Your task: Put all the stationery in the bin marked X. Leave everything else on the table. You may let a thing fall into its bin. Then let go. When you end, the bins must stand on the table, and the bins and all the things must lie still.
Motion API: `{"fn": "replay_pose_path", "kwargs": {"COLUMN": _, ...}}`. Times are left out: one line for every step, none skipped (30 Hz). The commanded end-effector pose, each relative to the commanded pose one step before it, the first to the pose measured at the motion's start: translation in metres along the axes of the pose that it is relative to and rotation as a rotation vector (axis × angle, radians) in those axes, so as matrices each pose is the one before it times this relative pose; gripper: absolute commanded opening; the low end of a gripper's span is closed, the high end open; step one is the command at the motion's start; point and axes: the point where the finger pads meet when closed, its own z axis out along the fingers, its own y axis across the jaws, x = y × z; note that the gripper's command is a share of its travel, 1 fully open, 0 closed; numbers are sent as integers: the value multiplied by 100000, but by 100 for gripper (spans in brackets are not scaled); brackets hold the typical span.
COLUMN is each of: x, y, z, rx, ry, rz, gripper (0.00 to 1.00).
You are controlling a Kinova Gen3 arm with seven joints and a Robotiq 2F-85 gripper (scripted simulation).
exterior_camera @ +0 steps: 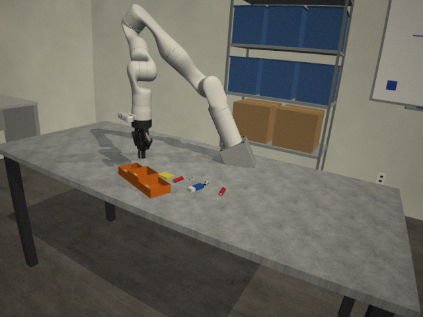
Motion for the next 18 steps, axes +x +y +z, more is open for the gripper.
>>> {"fn": "replay_pose_path", "kwargs": {"x": -143, "y": -1511, "z": 70, "rx": 1127, "ry": -263, "rz": -2600, "gripper": 9}}
{"fn": "replay_pose_path", "kwargs": {"x": -5, "y": -502, "z": 1, "rx": 1, "ry": 0, "rz": 0, "gripper": 9}}
{"fn": "replay_pose_path", "kwargs": {"x": -6, "y": -500, "z": -1, "rx": 2, "ry": 0, "rz": 0, "gripper": 9}}
{"fn": "replay_pose_path", "kwargs": {"x": -6, "y": -500, "z": 0, "rx": 2, "ry": 0, "rz": 0, "gripper": 9}}
{"fn": "replay_pose_path", "kwargs": {"x": -6, "y": -501, "z": 0, "rx": 2, "ry": 0, "rz": 0, "gripper": 9}}
{"fn": "replay_pose_path", "kwargs": {"x": -6, "y": -501, "z": 0, "rx": 2, "ry": 0, "rz": 0, "gripper": 9}}
{"fn": "replay_pose_path", "kwargs": {"x": -6, "y": -501, "z": 0, "rx": 2, "ry": 0, "rz": 0, "gripper": 9}}
{"fn": "replay_pose_path", "kwargs": {"x": -6, "y": -501, "z": 0, "rx": 2, "ry": 0, "rz": 0, "gripper": 9}}
{"fn": "replay_pose_path", "kwargs": {"x": -5, "y": -402, "z": 0, "rx": 2, "ry": 0, "rz": 0, "gripper": 9}}
{"fn": "replay_pose_path", "kwargs": {"x": 0, "y": -1, "z": 1, "rx": 0, "ry": 0, "rz": 0, "gripper": 9}}
{"fn": "replay_pose_path", "kwargs": {"x": 0, "y": -1, "z": 1, "rx": 0, "ry": 0, "rz": 0, "gripper": 9}}
{"fn": "replay_pose_path", "kwargs": {"x": 0, "y": -1, "z": 0, "rx": 0, "ry": 0, "rz": 0, "gripper": 9}}
{"fn": "replay_pose_path", "kwargs": {"x": 0, "y": 0, "z": 0, "rx": 0, "ry": 0, "rz": 0, "gripper": 9}}
{"fn": "replay_pose_path", "kwargs": {"x": 0, "y": 0, "z": 0, "rx": 0, "ry": 0, "rz": 0, "gripper": 9}}
{"fn": "replay_pose_path", "kwargs": {"x": 0, "y": 0, "z": 0, "rx": 0, "ry": 0, "rz": 0, "gripper": 9}}
{"fn": "replay_pose_path", "kwargs": {"x": -3, "y": 7, "z": -3, "rx": 1, "ry": 0, "rz": -1, "gripper": 9}}
{"fn": "replay_pose_path", "kwargs": {"x": 0, "y": 0, "z": 0, "rx": 0, "ry": 0, "rz": 0, "gripper": 9}}
{"fn": "replay_pose_path", "kwargs": {"x": 0, "y": 0, "z": 0, "rx": 0, "ry": 0, "rz": 0, "gripper": 9}}
